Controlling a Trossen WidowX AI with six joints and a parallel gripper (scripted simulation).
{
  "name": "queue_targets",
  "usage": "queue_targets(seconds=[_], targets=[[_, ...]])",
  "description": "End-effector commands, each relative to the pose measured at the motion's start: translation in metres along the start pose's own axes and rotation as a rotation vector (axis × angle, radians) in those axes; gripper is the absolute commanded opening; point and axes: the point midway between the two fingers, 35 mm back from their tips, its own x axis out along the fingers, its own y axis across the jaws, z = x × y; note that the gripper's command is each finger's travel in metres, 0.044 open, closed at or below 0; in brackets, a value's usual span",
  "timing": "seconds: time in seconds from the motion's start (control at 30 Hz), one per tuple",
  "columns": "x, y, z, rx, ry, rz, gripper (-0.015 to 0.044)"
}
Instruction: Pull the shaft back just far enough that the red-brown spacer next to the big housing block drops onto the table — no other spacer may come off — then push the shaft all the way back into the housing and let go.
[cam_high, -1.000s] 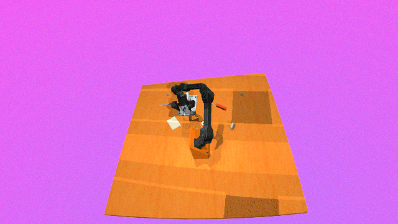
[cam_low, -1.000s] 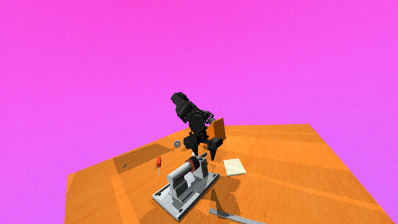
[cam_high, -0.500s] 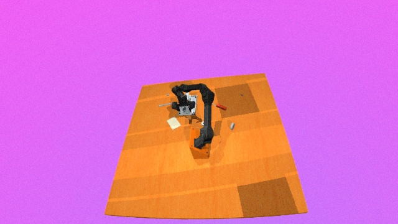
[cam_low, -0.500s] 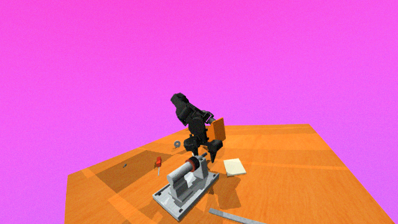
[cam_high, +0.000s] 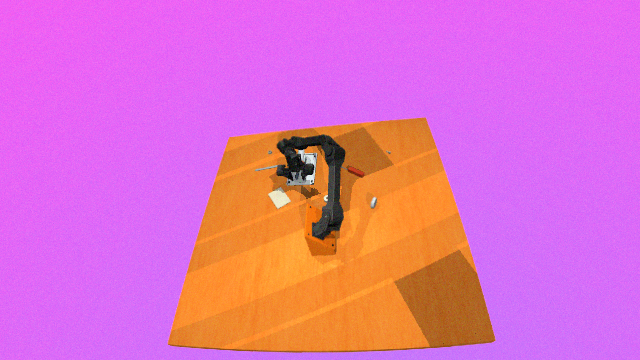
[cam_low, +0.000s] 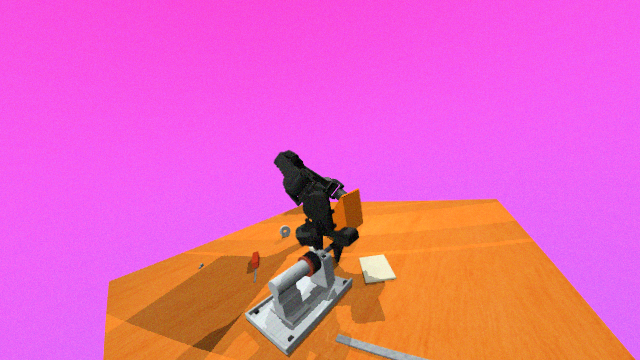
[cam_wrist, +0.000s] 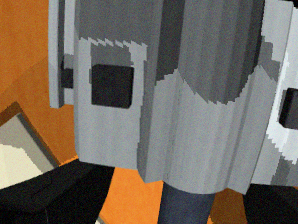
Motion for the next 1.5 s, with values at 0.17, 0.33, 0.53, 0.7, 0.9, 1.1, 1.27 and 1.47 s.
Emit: queue_targets(seconds=[0.17, 0.33, 0.53, 0.7, 0.9, 1.1, 1.27, 1.47], targets=[[0.000, 0.000, 0.000, 0.001, 0.000, 0.000, 0.0046], [0.000, 0.000, 0.000, 0.001, 0.000, 0.000, 0.0000], [0.000, 0.000, -0.002, -0.004, -0.005, -0.002, 0.0000], [0.000, 0.000, -0.005, -0.004, -0.005, -0.002, 0.0000], [0.000, 0.000, -0.009, -0.004, -0.005, -0.002, 0.0000], [0.000, 0.000, -0.012, -0.004, -0.005, -0.002, 0.0000], [0.000, 0.000, -0.015, -0.004, -0.005, -0.002, 0.0000], [0.000, 0.000, -0.015, -0.004, -0.005, -0.002, 0.0000]])
